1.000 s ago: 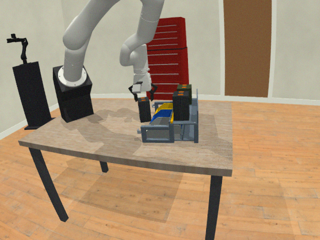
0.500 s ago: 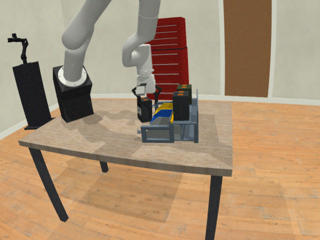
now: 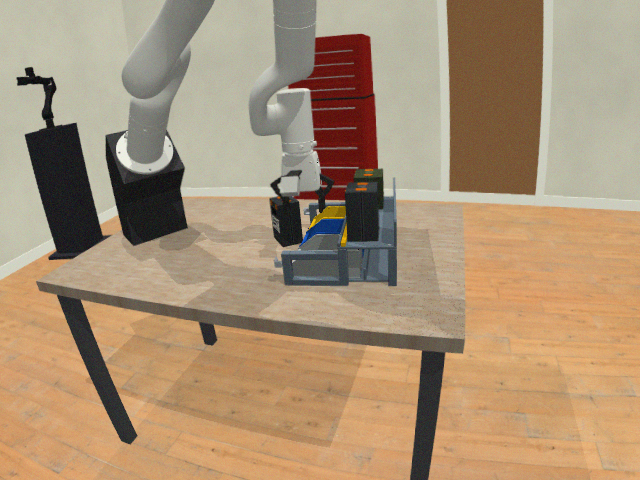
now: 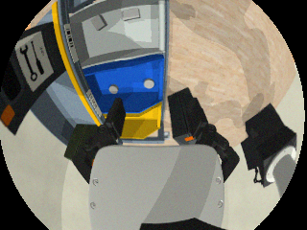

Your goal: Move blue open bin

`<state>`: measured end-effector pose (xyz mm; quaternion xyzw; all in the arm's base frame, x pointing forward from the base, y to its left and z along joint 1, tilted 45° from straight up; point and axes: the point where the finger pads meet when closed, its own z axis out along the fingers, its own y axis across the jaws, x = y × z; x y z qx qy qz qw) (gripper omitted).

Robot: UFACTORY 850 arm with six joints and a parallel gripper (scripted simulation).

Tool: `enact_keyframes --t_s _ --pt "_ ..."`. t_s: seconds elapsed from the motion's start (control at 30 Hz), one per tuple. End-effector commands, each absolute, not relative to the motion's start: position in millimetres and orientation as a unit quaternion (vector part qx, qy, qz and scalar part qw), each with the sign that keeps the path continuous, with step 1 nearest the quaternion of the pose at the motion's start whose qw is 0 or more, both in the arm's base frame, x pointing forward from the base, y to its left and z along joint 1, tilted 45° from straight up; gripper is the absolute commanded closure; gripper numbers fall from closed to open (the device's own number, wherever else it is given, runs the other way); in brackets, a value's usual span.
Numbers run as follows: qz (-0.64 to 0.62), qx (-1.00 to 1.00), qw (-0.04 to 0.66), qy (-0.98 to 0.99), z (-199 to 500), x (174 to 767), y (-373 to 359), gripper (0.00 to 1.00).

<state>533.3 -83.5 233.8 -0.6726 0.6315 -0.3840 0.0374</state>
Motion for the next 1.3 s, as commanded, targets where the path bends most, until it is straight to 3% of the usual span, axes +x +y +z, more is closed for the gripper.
enact_keyframes --t_s 0.0,1.27 --pt "-0.383 -0.673 0.036 0.632 235 534 -84 0.00" --pt "-0.383 -0.673 0.036 0.632 224 528 -75 0.00"
